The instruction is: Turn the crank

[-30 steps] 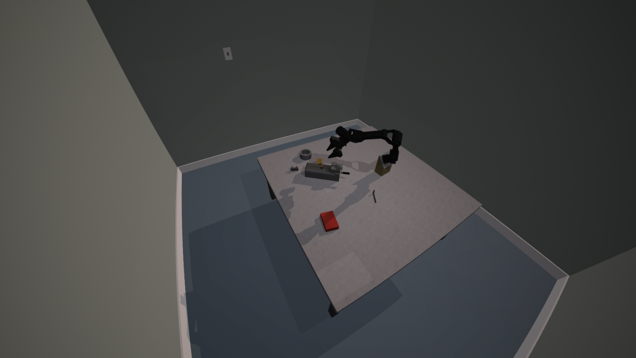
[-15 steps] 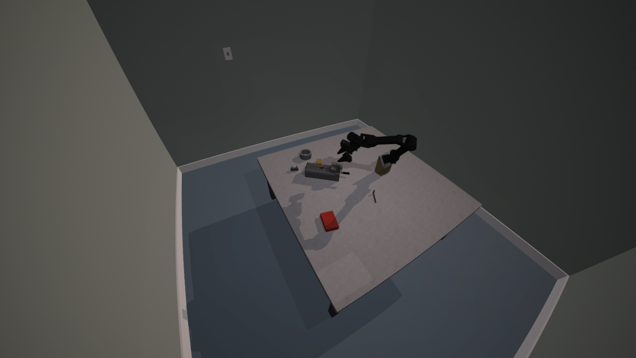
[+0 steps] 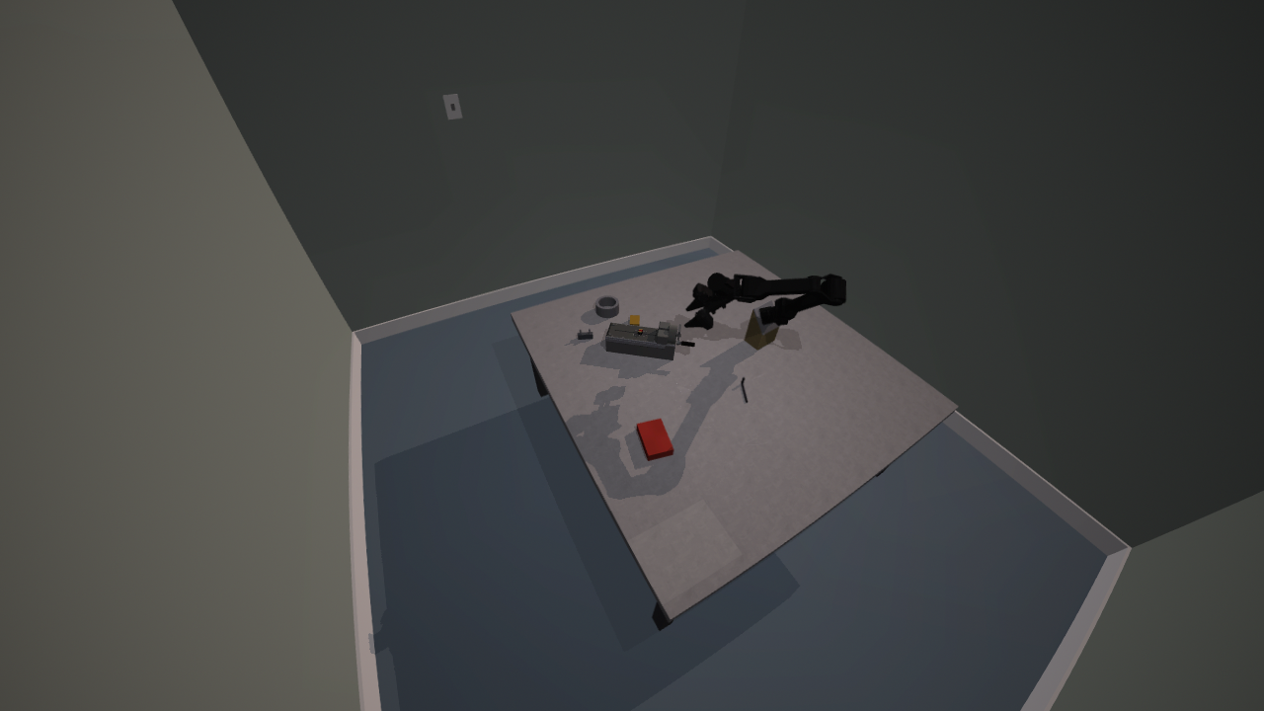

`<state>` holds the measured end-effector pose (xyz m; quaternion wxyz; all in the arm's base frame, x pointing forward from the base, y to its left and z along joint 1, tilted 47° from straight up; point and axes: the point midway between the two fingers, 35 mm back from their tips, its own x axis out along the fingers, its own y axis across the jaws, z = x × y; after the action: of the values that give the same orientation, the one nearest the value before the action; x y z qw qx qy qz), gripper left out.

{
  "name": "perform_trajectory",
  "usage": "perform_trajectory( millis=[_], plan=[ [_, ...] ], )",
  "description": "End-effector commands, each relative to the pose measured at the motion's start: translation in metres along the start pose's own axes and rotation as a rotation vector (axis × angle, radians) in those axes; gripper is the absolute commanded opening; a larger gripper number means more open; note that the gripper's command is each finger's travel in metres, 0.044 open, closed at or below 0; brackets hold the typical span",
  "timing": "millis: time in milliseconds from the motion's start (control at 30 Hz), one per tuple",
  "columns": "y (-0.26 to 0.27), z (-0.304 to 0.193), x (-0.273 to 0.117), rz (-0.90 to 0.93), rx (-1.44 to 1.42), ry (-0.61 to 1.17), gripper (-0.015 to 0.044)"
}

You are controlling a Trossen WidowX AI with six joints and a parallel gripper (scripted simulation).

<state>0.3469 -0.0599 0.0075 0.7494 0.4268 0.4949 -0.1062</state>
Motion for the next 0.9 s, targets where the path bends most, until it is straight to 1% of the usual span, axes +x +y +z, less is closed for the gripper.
perform_trajectory(
  millis=[0, 333, 867],
  plan=[
    [-0.003, -0.016, 0.013, -0.013, 0.009, 0.013, 0.0440],
    [-0.003, -0.061, 0.053, -0.010, 0.010, 0.014, 0.0440],
    [-0.002, -0.076, 0.069, -0.010, 0.011, 0.016, 0.0440]
  ],
)
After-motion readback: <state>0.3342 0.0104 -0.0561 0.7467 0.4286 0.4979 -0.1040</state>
